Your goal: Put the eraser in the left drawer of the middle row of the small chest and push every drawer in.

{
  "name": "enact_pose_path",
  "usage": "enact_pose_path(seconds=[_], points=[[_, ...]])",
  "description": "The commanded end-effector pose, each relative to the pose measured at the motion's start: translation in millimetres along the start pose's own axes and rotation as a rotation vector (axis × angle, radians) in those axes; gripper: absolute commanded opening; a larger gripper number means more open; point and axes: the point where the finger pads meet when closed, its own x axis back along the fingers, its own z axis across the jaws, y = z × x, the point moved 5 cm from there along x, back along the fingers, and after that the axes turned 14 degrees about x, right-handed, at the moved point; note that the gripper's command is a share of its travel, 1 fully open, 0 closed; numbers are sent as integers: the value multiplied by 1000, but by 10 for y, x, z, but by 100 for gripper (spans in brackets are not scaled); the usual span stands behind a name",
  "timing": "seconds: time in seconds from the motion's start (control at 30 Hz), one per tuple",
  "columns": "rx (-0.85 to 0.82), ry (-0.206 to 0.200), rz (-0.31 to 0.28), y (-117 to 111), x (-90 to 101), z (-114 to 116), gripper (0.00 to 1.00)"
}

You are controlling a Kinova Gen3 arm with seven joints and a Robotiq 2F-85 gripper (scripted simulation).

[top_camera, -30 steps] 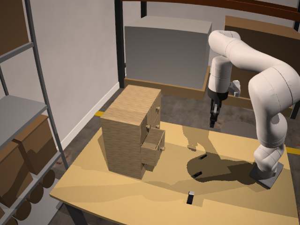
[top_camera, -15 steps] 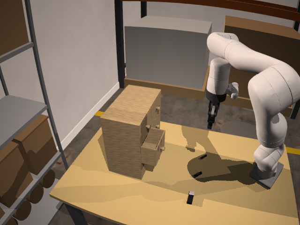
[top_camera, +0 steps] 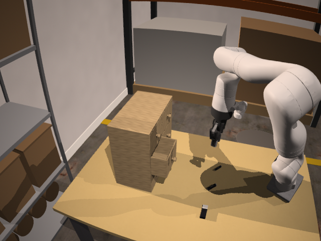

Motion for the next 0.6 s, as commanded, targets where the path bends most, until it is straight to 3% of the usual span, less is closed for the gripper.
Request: enact_pose_path(seconds=[0.0,0.57], points=[[-12,10,10,14,-89,48,33],[-432,37,-2,261,-917,418,33]])
